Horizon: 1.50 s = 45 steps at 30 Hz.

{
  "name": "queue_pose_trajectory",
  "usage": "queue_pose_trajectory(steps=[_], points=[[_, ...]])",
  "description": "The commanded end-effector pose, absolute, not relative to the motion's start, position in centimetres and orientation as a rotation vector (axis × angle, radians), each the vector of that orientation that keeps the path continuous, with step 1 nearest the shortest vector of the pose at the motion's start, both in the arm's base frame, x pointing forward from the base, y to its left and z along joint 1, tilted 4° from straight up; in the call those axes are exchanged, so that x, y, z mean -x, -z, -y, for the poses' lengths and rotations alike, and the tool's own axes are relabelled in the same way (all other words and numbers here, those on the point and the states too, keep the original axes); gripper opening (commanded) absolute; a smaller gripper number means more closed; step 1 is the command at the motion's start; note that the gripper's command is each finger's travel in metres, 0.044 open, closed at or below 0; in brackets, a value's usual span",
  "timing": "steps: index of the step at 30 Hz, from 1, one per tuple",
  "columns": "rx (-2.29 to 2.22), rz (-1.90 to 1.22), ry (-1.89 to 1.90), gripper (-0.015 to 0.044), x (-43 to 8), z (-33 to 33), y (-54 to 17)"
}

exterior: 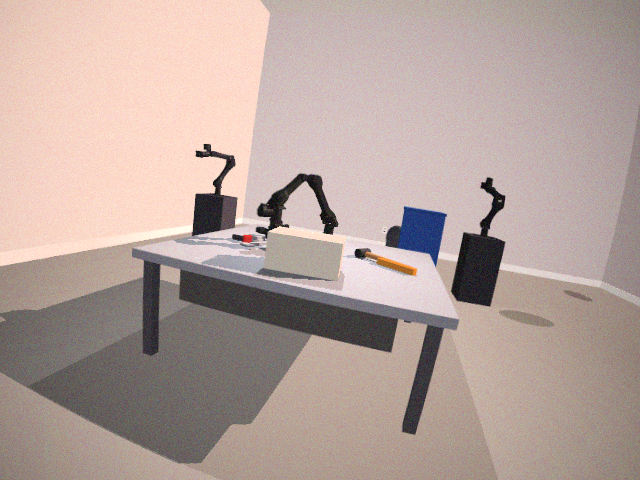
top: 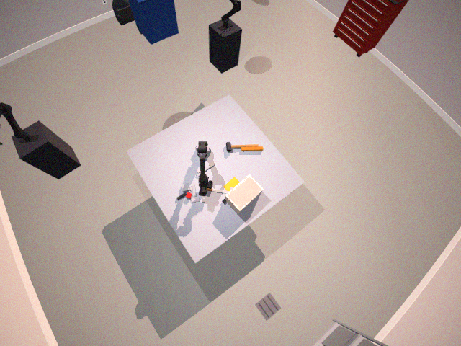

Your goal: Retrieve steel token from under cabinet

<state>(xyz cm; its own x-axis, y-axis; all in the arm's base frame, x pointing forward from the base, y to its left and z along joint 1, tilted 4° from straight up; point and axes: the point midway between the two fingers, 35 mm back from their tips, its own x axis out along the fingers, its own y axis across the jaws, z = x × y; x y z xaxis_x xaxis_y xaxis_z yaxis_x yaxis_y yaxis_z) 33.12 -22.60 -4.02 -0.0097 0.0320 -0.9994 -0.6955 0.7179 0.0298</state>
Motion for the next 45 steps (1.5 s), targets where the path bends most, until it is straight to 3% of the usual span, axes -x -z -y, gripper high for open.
queue_pose_trajectory(steps=[1, 22, 45], points=[[0.573, -1.479, -0.63, 0.0, -33.8, 21.9, 4.0], [0.571, -1.476, -0.63, 0.0, -36.6, 19.0, 3.9], [0.57, -1.477, -0.632, 0.0, -35.4, 17.7, 4.0]])
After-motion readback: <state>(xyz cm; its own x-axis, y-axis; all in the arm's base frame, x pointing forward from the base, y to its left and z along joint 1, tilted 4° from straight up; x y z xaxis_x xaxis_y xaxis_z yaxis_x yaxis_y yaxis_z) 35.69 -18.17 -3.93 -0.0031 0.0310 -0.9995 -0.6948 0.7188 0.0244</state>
